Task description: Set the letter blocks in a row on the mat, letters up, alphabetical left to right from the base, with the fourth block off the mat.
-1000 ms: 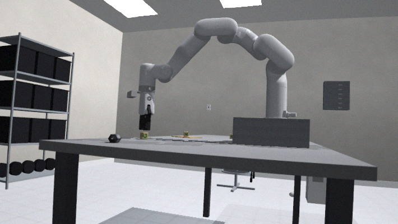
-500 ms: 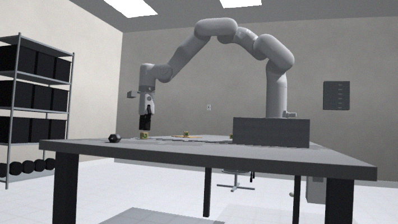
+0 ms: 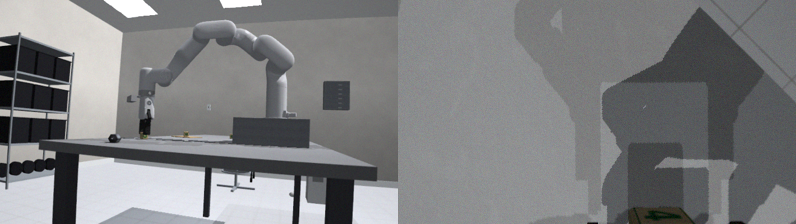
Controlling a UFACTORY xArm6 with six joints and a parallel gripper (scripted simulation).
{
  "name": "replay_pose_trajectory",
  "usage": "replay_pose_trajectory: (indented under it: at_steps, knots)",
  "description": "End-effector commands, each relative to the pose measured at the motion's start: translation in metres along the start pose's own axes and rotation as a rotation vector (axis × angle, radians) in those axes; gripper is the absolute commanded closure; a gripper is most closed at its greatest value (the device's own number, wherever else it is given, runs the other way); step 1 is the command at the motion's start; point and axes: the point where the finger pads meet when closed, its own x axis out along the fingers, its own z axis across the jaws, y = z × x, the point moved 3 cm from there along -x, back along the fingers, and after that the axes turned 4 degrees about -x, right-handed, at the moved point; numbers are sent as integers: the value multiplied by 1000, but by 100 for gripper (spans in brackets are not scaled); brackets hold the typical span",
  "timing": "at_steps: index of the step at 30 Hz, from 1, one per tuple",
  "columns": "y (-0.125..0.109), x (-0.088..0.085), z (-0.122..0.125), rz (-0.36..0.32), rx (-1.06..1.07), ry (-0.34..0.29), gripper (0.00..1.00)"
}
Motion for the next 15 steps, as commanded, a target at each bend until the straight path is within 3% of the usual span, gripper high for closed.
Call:
replay_pose_trajectory:
  at_steps: [1, 15]
  knots:
    - [2, 3, 1, 6, 0, -3, 31]
    - [2, 14, 1, 6, 0, -3, 31]
